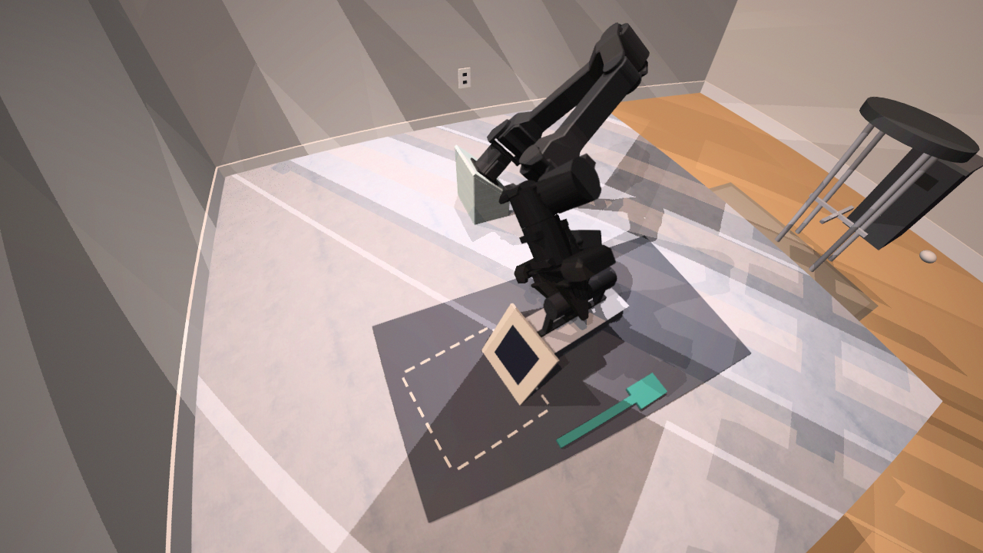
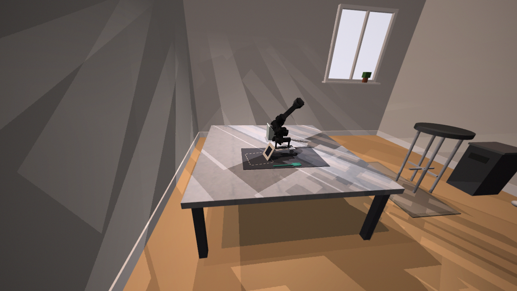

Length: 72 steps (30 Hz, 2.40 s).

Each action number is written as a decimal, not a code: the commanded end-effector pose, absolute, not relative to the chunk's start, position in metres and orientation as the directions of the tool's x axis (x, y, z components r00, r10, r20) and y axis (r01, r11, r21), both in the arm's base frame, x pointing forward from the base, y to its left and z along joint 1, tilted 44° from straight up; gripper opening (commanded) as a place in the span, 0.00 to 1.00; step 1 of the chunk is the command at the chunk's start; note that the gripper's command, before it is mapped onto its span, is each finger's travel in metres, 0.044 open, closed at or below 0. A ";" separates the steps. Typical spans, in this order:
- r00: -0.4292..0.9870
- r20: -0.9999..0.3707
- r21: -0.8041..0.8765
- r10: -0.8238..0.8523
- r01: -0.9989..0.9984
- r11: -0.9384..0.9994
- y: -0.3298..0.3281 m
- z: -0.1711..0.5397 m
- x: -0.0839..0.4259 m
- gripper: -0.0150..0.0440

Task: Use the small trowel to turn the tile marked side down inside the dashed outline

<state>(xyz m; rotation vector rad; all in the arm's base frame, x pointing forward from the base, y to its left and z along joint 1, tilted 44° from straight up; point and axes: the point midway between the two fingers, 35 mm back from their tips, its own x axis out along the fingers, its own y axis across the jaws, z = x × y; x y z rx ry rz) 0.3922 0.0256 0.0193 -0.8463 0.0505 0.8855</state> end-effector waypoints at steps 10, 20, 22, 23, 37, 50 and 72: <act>0.669 -0.363 -0.644 0.649 -0.683 0.344 -0.003 -0.005 0.407 0.25; 0.669 -0.363 -0.644 0.649 -0.683 0.344 -0.005 -0.011 0.409 0.25; 0.669 -0.363 -0.645 0.649 -0.683 0.344 -0.007 -0.018 0.410 0.25; 0.669 -0.363 -0.645 0.649 -0.683 0.344 -0.008 -0.021 0.411 0.25; 0.669 -0.362 -0.645 0.649 -0.682 0.343 -0.006 -0.047 0.415 0.25; 0.669 -0.363 -0.644 0.649 -0.683 0.344 0.003 0.003 0.409 0.25; 0.668 -0.363 -0.642 0.649 -0.684 0.345 0.017 0.057 0.391 0.25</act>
